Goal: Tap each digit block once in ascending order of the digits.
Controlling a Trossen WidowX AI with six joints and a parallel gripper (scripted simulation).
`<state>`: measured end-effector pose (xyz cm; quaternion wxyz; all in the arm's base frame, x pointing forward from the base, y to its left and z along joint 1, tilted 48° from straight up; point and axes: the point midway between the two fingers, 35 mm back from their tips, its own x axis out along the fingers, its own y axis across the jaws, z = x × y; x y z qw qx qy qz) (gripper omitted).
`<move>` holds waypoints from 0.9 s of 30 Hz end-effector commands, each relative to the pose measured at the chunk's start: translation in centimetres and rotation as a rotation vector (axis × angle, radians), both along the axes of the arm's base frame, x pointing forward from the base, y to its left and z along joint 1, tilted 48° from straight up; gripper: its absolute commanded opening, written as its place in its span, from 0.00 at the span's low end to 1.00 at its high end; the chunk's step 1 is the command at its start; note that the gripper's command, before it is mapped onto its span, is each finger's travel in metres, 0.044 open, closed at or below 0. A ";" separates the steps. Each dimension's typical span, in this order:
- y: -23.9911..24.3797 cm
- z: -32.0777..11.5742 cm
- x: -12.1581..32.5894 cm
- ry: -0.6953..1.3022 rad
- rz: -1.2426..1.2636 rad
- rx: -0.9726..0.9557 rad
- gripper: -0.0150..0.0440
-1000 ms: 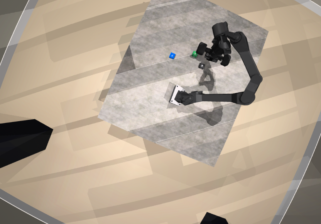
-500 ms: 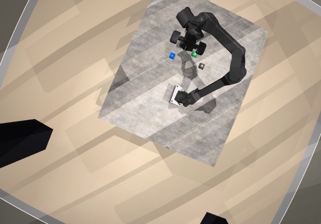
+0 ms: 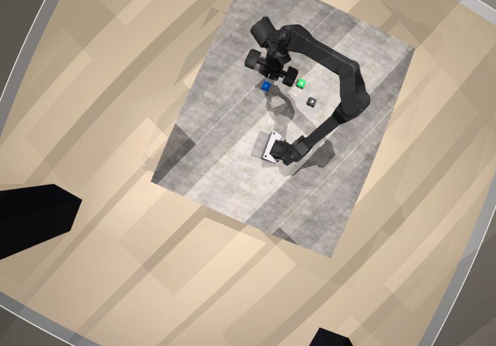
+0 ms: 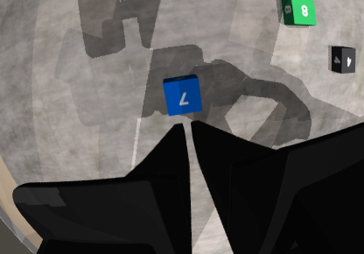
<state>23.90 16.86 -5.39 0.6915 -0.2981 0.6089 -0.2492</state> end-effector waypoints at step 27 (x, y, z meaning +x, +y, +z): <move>-6.3 -5.0 0.4 0.015 -0.010 -0.028 0.29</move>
